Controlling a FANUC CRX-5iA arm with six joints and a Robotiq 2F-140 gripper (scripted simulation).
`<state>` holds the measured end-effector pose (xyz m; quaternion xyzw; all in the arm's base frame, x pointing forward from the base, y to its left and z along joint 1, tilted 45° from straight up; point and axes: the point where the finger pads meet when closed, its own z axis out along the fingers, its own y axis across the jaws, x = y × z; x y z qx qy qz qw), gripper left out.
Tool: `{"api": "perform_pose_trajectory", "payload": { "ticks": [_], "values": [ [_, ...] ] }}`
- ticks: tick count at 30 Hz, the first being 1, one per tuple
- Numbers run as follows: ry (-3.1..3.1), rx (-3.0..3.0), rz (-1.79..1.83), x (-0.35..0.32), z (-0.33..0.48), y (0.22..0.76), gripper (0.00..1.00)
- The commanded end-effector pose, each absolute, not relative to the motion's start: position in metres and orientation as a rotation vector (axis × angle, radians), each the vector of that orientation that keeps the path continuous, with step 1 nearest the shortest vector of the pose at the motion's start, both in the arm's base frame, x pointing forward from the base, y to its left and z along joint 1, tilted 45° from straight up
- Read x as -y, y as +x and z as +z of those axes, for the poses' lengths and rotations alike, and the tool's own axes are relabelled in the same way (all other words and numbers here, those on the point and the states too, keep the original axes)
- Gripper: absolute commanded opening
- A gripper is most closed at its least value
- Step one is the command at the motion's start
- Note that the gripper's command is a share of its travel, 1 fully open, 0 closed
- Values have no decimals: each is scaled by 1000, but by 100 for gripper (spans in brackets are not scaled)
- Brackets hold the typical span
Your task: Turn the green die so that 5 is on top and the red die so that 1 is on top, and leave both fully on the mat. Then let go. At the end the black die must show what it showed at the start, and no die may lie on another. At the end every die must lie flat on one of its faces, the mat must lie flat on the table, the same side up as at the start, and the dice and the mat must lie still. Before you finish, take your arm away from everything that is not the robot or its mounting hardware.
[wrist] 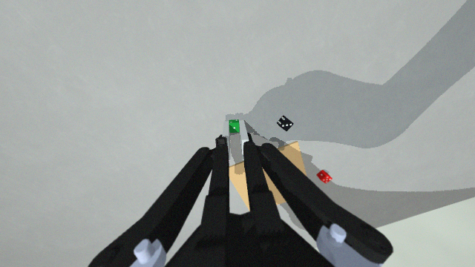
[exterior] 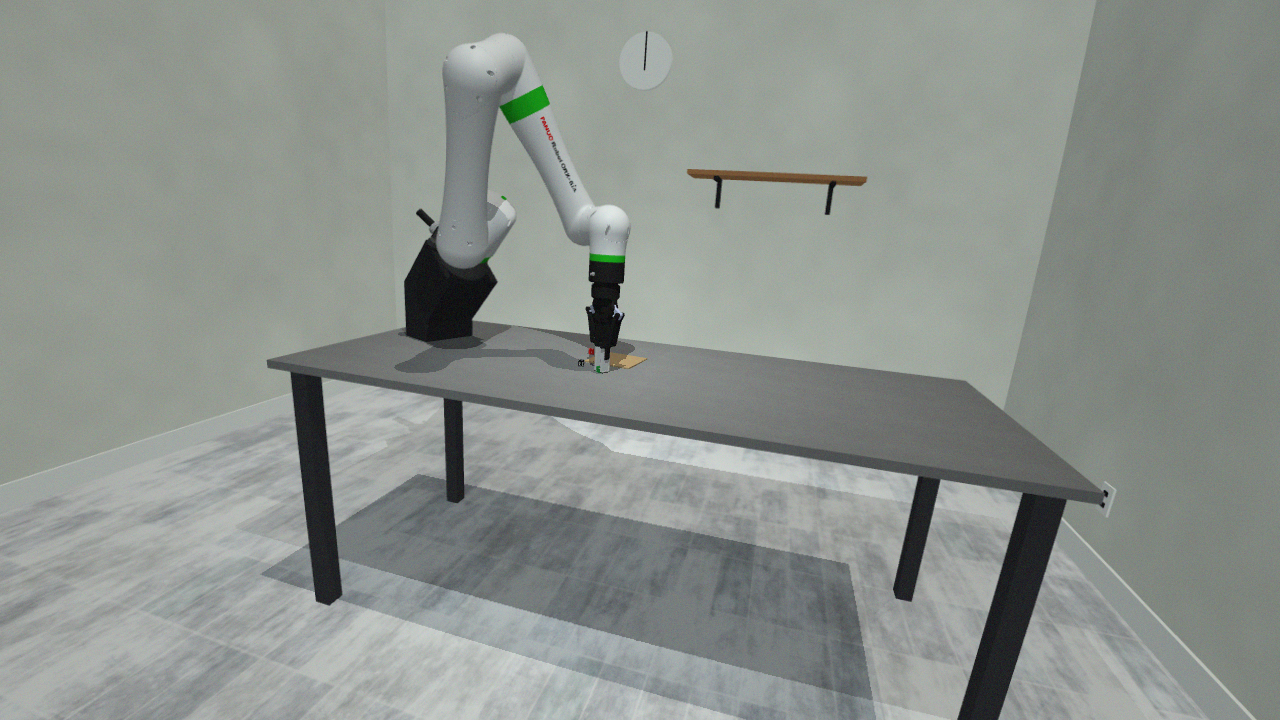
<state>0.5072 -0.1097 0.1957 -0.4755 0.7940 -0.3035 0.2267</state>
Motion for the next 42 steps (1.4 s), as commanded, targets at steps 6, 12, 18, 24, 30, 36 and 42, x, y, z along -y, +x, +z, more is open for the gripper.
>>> {"api": "perform_pose_trajectory", "payload": {
  "ticks": [6,12,18,24,30,36,42],
  "values": [
    [-1310,-2188,-837,110,196,507,7],
    [-1310,-2188,-837,110,196,507,7],
    [-1310,-2188,-837,110,196,507,7],
    [-1310,-2188,-837,109,198,505,7],
    [-1310,-2188,-837,100,221,485,7],
    [-1310,-2188,-837,88,253,455,7],
    [-1310,-2188,-837,84,265,444,7]
  ]
}}
